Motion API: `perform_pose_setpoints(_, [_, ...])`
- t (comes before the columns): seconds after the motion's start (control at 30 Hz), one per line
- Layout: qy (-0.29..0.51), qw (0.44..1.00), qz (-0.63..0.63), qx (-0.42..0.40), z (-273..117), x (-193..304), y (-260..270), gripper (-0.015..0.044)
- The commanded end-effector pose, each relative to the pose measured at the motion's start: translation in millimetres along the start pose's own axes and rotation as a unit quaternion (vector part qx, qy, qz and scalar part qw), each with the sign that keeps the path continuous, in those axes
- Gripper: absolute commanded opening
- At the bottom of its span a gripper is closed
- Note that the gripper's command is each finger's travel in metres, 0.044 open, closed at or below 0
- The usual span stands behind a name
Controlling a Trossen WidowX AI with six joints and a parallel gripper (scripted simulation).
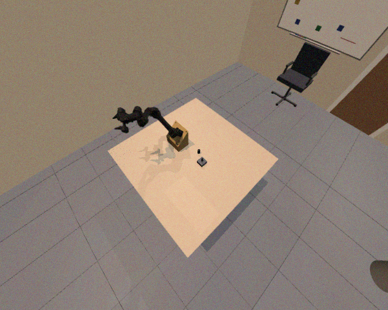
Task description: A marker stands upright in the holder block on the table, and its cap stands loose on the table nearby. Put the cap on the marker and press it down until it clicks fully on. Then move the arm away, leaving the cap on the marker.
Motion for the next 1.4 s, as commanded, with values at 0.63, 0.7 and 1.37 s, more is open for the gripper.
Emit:
perform_pose_setpoints(0.63, [-0.118, 0.960, 0.050, -0.250, -68.3, -27.0, 186.8, 0.0239])
perform_pose_setpoints(0.7, [-0.120, 0.948, 0.059, -0.288, -84.3, -25.5, 209.4, 0.0239])
perform_pose_setpoints(1.37, [0.017, 0.781, 0.078, -0.620, -285.4, 63.5, 355.2, 0.0239])
Point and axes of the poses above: the point midway between the two fingers, 35 mm back from their tips, its own z axis out along the fingers, its own y axis across the jaws, x = y × z, the point moved 8 cm from there along -z, back along the fingers
